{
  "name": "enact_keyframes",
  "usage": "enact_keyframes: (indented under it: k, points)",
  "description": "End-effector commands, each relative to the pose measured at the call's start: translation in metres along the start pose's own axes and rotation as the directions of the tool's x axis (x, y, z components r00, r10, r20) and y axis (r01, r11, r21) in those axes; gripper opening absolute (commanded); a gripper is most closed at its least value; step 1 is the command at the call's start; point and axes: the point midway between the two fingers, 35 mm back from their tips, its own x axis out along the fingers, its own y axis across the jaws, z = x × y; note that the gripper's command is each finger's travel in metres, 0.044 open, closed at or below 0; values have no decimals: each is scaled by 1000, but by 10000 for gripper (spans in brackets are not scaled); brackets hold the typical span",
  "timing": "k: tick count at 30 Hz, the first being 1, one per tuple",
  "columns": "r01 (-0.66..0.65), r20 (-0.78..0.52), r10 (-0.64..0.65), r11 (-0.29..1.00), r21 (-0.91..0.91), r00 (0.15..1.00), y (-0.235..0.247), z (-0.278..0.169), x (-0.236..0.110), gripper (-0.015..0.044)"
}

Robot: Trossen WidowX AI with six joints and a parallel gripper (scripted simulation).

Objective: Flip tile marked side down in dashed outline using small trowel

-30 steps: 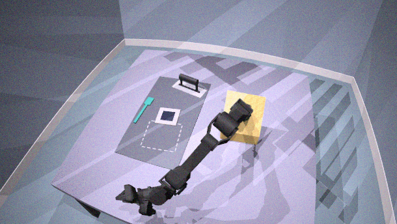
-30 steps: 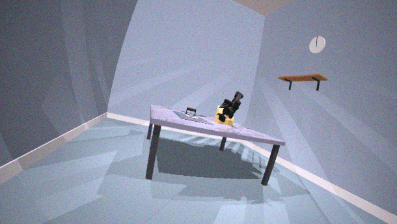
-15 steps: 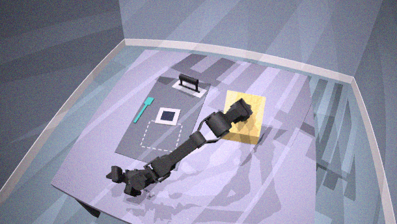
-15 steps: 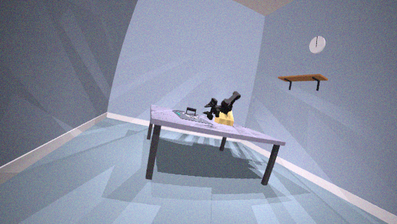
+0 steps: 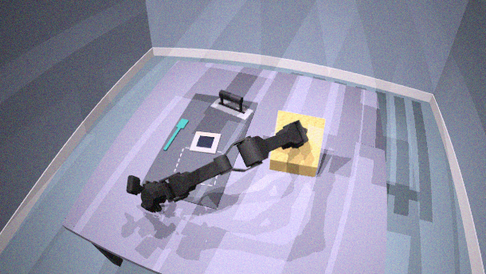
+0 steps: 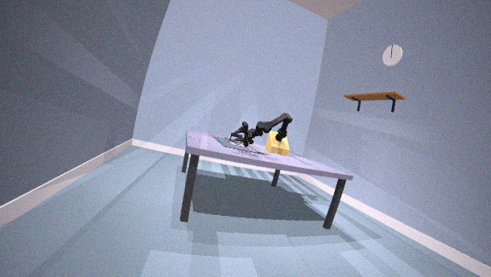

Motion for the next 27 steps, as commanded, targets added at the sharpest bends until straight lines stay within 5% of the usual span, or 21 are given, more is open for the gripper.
enact_keyframes:
  k: [1, 20, 27]
  points:
    - [-73, -53, 75, 997, 23, 996, 14, -36, 21, 270]
    - [-344, -260, 408, 903, 259, 875, 83, -208, 65, 270]
    - [-349, -301, 497, 833, 430, 814, 105, -269, 62, 270]
